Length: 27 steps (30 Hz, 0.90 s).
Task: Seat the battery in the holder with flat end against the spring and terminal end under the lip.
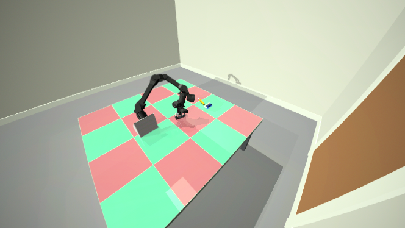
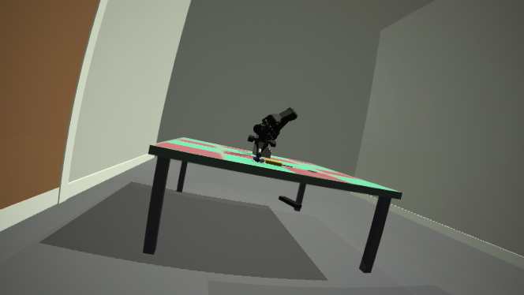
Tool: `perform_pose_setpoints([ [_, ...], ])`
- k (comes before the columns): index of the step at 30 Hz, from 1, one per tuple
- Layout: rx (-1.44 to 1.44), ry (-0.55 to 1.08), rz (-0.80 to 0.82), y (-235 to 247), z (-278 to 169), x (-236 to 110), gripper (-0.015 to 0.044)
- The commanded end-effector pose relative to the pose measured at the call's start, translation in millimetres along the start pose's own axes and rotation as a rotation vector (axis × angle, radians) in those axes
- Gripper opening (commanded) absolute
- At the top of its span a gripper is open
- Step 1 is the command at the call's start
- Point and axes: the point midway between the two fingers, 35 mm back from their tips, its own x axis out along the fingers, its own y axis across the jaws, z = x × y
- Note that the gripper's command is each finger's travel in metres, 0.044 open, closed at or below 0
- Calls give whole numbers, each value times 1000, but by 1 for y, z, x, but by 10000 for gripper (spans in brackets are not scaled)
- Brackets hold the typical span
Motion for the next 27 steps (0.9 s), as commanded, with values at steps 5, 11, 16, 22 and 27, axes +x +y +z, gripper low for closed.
perform_pose_setpoints([
  [5, -5, -47, 3, 0, -3, 3, 69],
  [11, -6, -82, 3, 0, -5, 4, 69],
  [16, -6, -111, 2, 0, -6, 6, 69],
  [22, -6, -146, 1, 0, -8, 8, 69],
  [27, -6, -171, 0, -1, -9, 9, 69],
])
